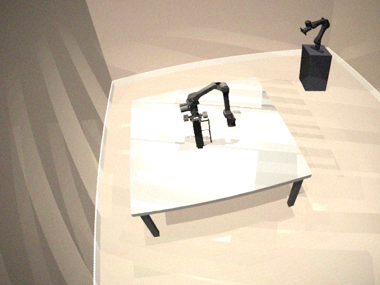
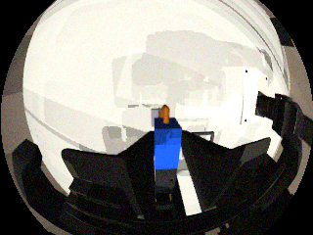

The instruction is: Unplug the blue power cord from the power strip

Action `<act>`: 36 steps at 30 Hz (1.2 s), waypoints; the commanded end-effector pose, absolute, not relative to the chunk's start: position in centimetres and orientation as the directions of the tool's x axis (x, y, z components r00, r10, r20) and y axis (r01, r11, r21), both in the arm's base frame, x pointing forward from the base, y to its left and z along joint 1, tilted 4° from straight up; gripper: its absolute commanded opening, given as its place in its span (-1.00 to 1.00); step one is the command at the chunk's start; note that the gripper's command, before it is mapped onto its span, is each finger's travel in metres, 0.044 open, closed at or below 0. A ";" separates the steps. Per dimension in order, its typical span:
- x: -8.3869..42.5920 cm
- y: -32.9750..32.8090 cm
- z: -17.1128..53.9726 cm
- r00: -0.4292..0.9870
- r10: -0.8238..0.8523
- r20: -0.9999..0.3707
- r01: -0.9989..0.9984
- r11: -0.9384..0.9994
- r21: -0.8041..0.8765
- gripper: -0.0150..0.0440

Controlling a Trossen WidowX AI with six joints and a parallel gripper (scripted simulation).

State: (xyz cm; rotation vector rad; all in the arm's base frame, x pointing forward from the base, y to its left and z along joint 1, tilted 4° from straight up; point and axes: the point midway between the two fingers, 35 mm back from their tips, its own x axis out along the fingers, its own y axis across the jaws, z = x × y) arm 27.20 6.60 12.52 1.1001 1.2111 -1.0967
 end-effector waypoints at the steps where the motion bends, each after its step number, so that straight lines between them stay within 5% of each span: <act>1: 27.2 6.8 12.6 0.061 -0.046 -0.997 0.989 0.138 0.054 -0.22; 15: 27.5 5.3 13.1 0.061 -0.048 -0.997 0.989 0.138 0.054 1.00; 36: 27.9 1.1 14.1 0.062 -0.052 -0.997 0.989 0.138 0.054 1.00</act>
